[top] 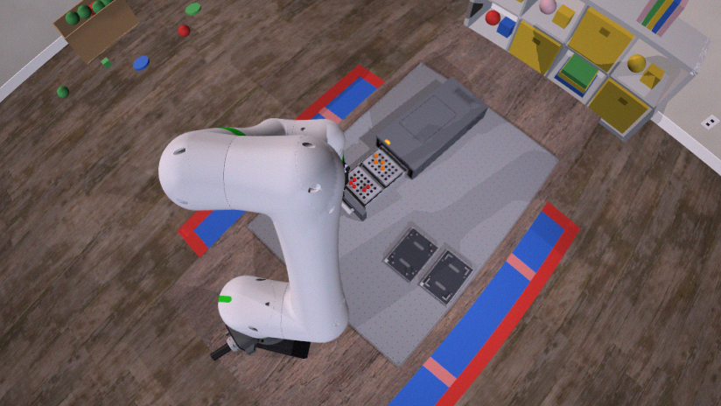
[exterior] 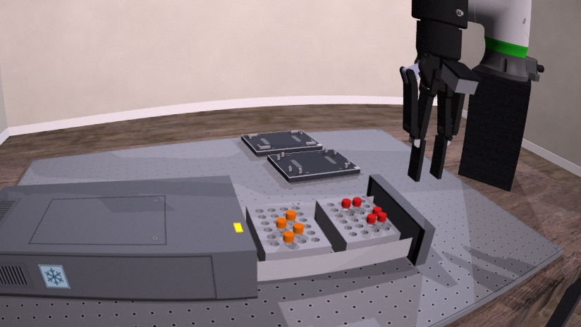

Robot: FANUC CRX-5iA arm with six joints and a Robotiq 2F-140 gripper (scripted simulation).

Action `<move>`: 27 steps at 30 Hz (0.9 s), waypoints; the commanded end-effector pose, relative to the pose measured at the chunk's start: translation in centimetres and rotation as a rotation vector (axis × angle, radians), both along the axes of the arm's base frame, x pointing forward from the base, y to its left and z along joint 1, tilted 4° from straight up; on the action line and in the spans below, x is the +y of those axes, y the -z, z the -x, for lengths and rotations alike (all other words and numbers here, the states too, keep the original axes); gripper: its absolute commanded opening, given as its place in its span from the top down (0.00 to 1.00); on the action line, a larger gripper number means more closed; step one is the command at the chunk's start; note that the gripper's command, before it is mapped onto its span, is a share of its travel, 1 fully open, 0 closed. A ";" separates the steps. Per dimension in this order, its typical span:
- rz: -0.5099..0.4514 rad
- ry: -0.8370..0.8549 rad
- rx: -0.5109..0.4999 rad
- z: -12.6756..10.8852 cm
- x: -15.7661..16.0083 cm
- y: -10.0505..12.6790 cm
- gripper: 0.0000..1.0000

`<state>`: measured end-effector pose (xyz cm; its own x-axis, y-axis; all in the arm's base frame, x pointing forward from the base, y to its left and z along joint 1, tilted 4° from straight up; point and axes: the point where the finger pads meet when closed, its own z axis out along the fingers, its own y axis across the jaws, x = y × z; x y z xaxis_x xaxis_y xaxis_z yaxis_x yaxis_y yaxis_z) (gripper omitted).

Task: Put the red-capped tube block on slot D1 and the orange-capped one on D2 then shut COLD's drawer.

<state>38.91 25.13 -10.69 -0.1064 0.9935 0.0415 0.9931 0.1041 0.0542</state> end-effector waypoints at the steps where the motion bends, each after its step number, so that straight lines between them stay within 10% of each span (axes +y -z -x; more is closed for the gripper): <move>1: -0.001 0.000 -0.001 0.0 0.0 -0.2 0.66; 27: -0.001 0.000 -0.001 0.1 -0.1 -3.4 0.66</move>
<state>38.78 24.98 -7.57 -0.1064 0.9935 0.0413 0.9931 0.1041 0.0540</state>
